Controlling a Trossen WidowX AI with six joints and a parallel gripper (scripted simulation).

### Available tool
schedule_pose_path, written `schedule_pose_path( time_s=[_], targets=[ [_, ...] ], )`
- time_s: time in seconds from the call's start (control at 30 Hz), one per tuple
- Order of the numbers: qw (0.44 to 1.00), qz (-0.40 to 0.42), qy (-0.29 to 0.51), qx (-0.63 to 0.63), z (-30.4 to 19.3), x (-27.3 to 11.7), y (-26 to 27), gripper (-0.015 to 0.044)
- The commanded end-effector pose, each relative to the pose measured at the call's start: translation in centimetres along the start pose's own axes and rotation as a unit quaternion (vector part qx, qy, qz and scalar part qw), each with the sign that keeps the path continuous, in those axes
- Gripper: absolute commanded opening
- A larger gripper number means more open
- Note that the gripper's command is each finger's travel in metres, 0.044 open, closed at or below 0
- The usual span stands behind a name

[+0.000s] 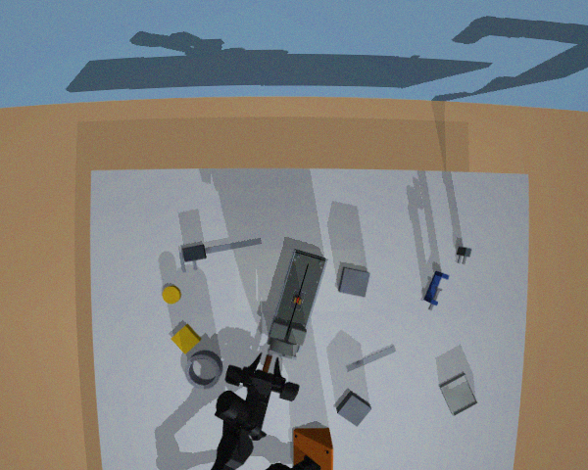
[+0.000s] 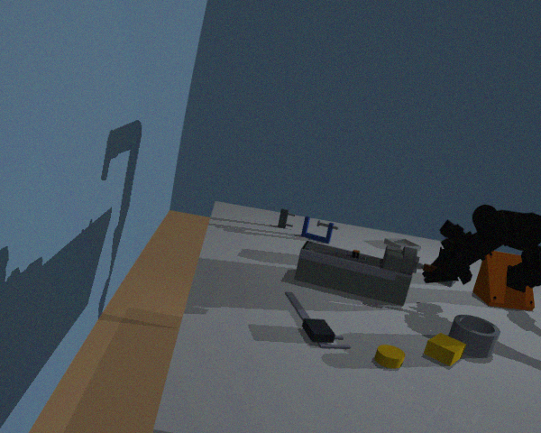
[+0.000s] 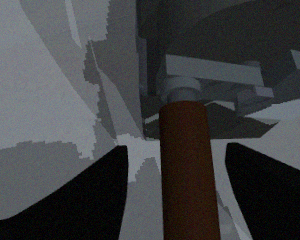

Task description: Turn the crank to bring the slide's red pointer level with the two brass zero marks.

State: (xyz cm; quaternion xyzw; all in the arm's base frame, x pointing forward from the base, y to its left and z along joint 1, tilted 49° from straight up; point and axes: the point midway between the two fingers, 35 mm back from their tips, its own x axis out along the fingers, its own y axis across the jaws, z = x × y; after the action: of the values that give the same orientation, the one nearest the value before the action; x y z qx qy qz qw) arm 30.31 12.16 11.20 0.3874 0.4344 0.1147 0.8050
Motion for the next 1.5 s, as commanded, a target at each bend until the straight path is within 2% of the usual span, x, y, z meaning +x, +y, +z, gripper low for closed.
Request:
schedule_pose_path(
  time_s=[0.0, 0.17, 0.73, 1.13, 1.47],
  targets=[
    [1.0, -0.001, 0.0, 0.0, 0.0, 0.0, 0.0, 0.0315],
    [1.0, -0.001, 0.0, 0.0, 0.0, 0.0, 0.0, 0.044],
    [1.0, -0.002, 0.0, -0.001, 3.9, -3.8, -0.1, 0.044],
    [1.0, -0.007, 0.002, 0.002, 8.9, -8.7, -0.4, 0.044],
    [0.999, 0.026, 0.014, -0.036, 11.9, -6.6, -0.9, 0.044]
  ],
)
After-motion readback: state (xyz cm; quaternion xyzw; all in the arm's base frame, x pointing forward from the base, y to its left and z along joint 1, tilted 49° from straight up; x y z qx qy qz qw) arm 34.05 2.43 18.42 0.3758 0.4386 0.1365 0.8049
